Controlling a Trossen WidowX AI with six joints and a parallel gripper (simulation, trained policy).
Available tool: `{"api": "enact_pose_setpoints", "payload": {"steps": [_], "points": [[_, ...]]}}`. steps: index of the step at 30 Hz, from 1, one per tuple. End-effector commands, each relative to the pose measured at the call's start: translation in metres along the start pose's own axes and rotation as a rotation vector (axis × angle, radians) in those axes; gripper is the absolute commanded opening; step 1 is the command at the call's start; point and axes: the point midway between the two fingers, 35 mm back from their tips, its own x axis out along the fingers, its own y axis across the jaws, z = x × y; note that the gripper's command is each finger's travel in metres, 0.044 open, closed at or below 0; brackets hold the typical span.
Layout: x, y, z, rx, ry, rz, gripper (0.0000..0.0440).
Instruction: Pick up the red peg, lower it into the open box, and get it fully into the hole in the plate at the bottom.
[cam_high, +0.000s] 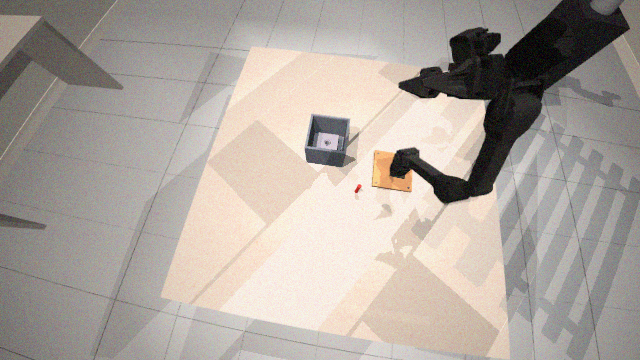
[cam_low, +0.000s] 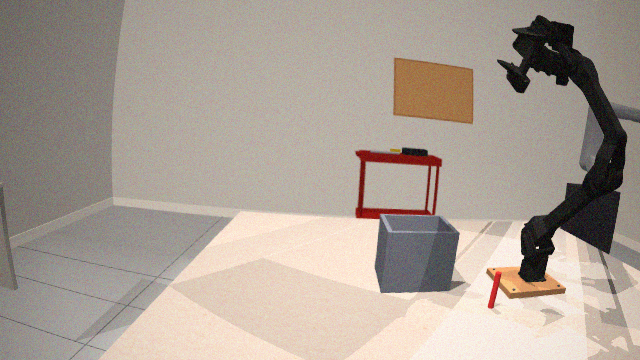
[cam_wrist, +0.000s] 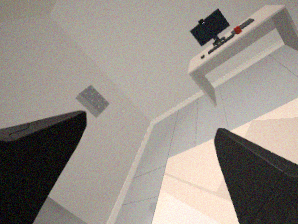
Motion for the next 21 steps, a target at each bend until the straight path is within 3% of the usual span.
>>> {"api": "enact_pose_setpoints", "payload": {"steps": [1, 2, 21], "points": [[0.0, -0.002, 0.001, 0.014, 0.0, -0.001, 0.0425], [0.0, -0.004, 0.002, 0.033, 0.002, 0.0, 0.044], [0.019, -0.069, 0.019, 0.63, 0.118, -0.044, 0.044]]}}
